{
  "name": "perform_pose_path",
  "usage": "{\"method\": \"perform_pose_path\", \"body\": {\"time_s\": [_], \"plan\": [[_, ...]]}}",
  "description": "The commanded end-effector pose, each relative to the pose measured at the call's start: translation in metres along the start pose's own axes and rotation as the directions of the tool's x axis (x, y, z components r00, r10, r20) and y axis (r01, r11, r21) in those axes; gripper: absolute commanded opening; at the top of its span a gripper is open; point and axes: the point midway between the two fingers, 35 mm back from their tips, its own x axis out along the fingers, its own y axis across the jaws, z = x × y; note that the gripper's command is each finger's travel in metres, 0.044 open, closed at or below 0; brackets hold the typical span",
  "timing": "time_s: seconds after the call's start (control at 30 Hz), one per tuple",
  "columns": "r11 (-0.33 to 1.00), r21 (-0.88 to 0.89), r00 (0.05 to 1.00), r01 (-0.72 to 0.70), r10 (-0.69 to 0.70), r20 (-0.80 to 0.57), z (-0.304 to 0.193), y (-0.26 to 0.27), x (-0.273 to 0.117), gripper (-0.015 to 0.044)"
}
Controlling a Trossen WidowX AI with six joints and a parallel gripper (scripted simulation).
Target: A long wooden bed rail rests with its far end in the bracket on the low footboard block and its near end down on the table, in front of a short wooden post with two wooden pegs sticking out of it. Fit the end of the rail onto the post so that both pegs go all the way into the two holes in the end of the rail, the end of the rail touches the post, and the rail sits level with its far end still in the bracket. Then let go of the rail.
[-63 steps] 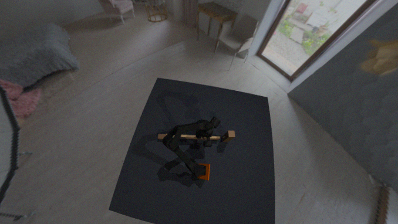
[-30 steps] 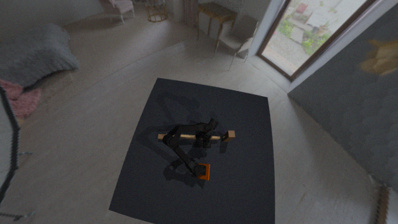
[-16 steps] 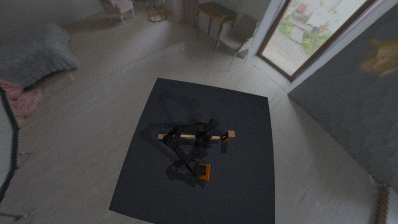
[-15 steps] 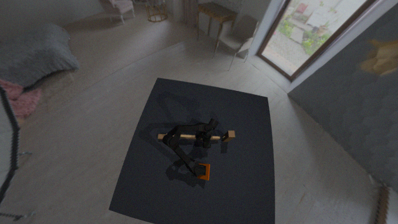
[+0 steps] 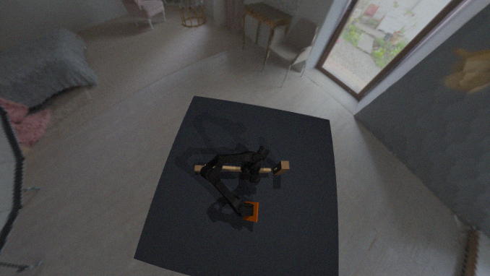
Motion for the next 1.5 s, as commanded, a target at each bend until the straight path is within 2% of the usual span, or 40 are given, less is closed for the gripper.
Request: {"method": "perform_pose_path", "body": {"time_s": [0.0, 1.47], "plan": [[1.000, -0.005, 1.000, 0.007, -0.007, 0.004, 0.000, -0.002, -0.003, 0.0000], [1.000, -0.005, 1.000, 0.007, -0.007, 0.003, 0.000, -0.004, -0.026, 0.0000]]}}
